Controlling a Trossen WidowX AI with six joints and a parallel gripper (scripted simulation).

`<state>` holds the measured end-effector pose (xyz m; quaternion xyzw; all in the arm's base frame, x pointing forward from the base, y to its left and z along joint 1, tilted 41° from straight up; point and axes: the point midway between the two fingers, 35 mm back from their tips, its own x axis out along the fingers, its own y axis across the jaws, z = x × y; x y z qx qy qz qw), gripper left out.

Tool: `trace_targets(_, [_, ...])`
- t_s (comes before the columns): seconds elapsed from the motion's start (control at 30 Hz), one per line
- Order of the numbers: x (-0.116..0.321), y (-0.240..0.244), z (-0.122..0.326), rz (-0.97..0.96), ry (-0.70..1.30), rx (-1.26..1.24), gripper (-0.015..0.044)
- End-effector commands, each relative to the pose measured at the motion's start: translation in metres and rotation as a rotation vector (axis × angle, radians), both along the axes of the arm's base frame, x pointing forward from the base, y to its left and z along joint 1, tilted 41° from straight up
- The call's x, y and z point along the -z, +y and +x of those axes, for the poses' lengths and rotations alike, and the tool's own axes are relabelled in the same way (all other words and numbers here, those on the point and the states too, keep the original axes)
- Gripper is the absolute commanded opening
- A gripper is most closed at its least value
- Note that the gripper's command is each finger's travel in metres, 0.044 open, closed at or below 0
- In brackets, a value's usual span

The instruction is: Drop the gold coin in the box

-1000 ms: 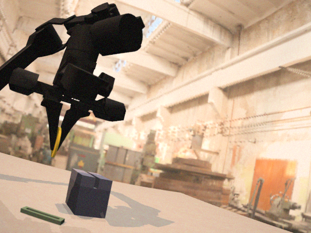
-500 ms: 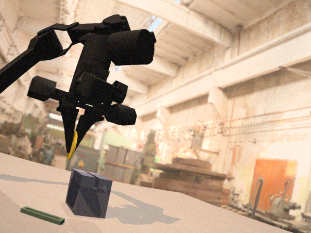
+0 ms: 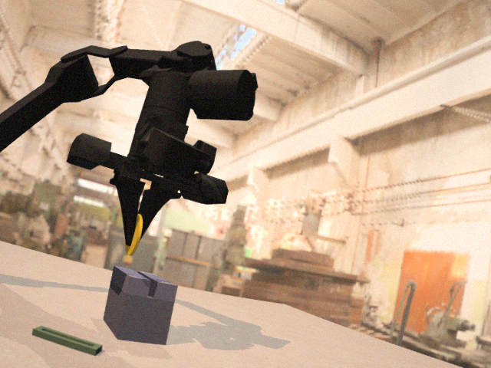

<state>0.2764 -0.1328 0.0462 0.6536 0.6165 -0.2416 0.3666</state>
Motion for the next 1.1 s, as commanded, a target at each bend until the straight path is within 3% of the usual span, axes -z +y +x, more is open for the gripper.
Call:
trace_targets(0.0, [-0.007, 0.008, 0.008, 0.005, -0.001, 0.0, 0.0])
trace_targets(1.07, [-0.025, 0.028, 0.027, 0.01, -0.004, -0.003, 0.0])
